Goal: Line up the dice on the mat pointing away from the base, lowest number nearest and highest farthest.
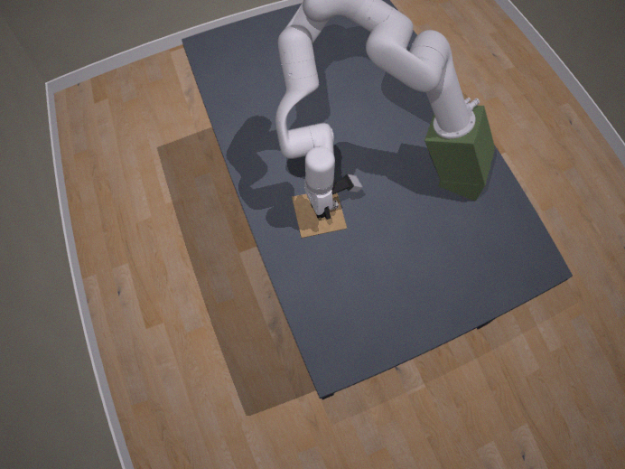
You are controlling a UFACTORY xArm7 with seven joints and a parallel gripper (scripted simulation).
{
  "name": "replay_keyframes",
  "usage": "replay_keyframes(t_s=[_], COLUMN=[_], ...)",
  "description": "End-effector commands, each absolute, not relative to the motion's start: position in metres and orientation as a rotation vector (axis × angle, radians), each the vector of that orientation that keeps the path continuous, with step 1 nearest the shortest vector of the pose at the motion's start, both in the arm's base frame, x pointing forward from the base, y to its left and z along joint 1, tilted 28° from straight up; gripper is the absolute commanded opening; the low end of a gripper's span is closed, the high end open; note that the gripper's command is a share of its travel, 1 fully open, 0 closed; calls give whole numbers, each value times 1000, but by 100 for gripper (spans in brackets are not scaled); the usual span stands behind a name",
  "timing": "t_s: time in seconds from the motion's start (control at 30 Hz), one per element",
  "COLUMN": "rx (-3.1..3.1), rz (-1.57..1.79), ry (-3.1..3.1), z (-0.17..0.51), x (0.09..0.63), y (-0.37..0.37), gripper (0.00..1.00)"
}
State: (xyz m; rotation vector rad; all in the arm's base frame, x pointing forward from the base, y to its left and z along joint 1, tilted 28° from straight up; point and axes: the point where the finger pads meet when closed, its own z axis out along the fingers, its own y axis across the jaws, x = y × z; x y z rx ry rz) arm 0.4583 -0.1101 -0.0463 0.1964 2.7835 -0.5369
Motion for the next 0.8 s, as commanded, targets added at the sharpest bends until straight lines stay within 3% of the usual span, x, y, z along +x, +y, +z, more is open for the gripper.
replay_keyframes(t_s=[0.0,0.73,0.77], rx=[194,194,194], rz=[-535,-535,-535], ry=[2781,2781,2781], z=[-27,25,25], x=[454,438,438], y=[-101,-79,-79], gripper=[36,36,100])
